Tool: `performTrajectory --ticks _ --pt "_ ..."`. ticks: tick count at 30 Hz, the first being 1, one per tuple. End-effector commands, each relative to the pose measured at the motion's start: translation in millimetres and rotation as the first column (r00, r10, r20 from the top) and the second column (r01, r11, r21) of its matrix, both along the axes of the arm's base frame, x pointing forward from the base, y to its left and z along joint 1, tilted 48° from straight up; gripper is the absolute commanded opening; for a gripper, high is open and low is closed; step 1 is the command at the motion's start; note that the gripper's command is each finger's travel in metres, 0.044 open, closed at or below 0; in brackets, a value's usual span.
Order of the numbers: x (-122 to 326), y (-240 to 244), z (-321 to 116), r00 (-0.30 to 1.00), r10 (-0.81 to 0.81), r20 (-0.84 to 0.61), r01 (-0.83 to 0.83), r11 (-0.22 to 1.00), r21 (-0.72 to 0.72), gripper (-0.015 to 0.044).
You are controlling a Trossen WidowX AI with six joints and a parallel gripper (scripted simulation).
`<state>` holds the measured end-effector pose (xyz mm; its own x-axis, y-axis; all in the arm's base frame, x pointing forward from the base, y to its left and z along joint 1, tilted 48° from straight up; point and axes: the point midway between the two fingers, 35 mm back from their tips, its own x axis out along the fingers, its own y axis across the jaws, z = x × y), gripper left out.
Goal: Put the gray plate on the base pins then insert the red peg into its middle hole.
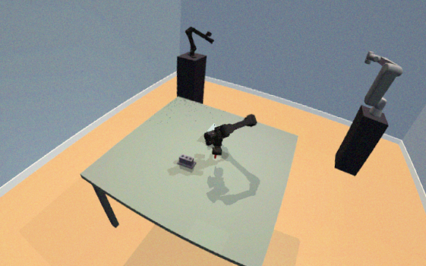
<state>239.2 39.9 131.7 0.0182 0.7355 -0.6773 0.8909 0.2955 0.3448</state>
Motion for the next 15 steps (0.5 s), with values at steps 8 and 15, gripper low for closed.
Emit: performTrajectory --ticks 8,15 --pt "0.9 -28.2 25.5 0.999 -0.028 0.020 0.029 0.999 -0.019 0.0000" --pt "8.6 -24.9 13.7 1.000 -0.013 0.010 0.013 1.000 -0.009 0.0000"
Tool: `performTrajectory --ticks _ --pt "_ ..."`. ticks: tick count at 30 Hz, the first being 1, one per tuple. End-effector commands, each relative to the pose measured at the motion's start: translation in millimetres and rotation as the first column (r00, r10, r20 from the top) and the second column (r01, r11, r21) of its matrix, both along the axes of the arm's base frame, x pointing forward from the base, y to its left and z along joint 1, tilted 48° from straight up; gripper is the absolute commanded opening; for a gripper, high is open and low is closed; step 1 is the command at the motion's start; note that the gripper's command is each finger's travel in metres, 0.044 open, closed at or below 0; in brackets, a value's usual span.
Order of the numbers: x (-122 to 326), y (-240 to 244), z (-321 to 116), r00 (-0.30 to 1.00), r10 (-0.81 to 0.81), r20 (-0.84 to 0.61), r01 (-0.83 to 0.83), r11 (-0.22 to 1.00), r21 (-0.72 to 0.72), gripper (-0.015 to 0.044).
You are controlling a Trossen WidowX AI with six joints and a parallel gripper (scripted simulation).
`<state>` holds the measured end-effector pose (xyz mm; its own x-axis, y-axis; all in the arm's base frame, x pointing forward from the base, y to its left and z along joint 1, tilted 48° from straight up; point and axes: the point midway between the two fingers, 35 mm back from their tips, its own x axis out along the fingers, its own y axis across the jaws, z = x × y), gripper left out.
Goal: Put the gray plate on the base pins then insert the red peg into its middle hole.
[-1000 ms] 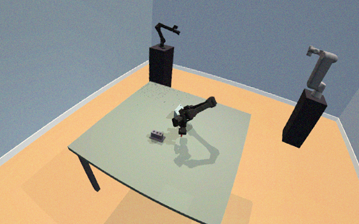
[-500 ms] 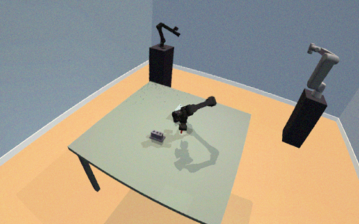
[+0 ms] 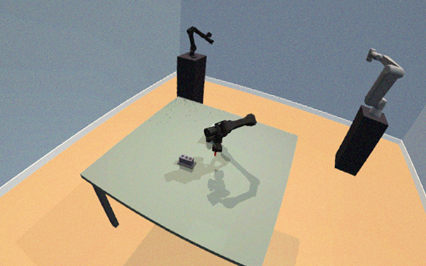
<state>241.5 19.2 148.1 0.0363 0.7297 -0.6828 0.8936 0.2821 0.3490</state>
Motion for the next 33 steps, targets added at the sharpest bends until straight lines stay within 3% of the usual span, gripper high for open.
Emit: performTrajectory --ticks 1,33 --pt "8.4 -5.7 -3.8 1.000 0.007 0.003 -0.007 1.000 -0.002 0.0000" --pt "75.8 -57.4 -47.3 0.999 0.034 -0.003 -0.034 0.999 0.001 0.0000"
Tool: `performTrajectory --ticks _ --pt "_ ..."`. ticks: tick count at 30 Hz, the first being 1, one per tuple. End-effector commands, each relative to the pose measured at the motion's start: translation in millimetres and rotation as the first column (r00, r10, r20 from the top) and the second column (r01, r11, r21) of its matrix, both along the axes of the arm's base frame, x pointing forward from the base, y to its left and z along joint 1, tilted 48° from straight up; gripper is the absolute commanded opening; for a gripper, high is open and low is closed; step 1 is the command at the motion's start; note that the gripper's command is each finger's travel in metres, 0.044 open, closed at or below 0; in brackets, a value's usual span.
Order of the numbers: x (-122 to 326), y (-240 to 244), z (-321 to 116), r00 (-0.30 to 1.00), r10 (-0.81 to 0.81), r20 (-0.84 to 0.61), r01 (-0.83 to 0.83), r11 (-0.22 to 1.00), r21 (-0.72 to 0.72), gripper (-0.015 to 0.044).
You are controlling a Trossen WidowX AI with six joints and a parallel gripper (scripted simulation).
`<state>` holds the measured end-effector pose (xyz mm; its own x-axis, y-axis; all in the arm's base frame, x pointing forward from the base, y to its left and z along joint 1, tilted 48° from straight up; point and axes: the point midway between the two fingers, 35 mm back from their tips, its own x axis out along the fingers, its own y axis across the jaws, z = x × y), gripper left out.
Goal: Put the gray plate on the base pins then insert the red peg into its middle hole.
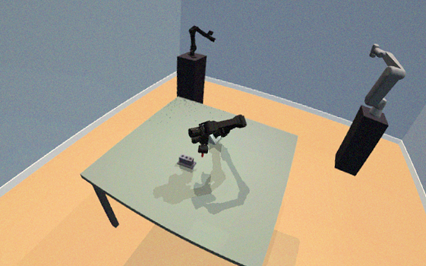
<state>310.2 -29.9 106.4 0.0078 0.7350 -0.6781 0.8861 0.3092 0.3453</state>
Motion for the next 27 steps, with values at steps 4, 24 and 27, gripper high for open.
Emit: performTrajectory --ticks 4,24,27 --pt "14.1 -14.8 -13.4 1.000 0.004 0.002 -0.004 1.000 -0.004 0.0000" --pt "43.4 -46.7 -58.9 1.000 0.021 -0.002 -0.021 1.000 0.003 0.0000" --pt "46.8 -51.2 -66.3 1.000 0.024 -0.002 -0.024 1.000 0.004 0.0000"
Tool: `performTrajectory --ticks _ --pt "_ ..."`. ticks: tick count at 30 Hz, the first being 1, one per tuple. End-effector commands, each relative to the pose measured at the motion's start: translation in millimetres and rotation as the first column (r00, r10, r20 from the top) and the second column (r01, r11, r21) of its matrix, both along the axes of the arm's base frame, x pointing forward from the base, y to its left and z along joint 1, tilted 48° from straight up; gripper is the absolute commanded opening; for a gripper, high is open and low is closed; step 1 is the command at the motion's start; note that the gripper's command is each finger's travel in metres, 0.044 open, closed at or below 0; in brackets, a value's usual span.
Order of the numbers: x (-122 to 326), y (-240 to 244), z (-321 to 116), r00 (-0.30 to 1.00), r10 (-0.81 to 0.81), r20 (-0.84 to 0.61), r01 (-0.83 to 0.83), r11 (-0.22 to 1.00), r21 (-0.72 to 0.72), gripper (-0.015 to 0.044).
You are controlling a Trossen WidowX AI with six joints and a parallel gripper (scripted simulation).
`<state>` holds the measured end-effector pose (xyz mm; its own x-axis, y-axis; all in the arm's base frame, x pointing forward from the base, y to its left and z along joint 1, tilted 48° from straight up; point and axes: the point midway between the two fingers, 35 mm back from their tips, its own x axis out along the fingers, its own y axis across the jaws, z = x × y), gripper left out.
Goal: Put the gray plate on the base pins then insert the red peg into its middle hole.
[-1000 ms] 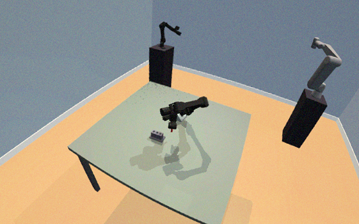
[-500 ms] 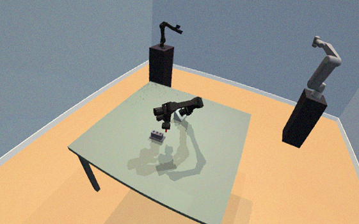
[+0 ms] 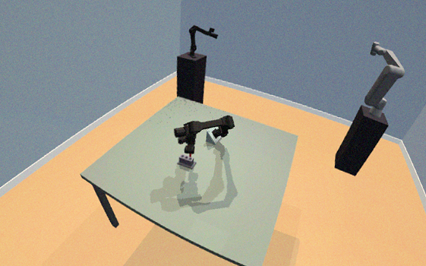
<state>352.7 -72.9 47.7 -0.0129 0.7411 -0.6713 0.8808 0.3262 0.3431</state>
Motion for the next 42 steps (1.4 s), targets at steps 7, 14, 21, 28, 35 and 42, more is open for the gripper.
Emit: performTrajectory --ticks 7,14,21,28,35,42 --pt "9.2 -14.9 -19.1 1.000 0.005 0.003 -0.005 1.000 -0.003 0.0000" --pt "9.2 -14.9 -19.1 1.000 0.005 0.003 -0.005 1.000 -0.003 0.0000" --pt "9.8 -15.2 -19.4 1.000 0.005 0.003 -0.005 1.000 -0.003 0.0000" --pt "9.5 -15.5 -19.9 1.000 0.005 0.003 -0.005 1.000 -0.003 0.0000" --pt "9.2 -15.8 -20.4 1.000 0.005 0.003 -0.005 1.000 -0.003 0.0000" --pt "9.2 -15.8 -20.4 1.000 0.005 0.003 -0.005 1.000 -0.003 0.0000"
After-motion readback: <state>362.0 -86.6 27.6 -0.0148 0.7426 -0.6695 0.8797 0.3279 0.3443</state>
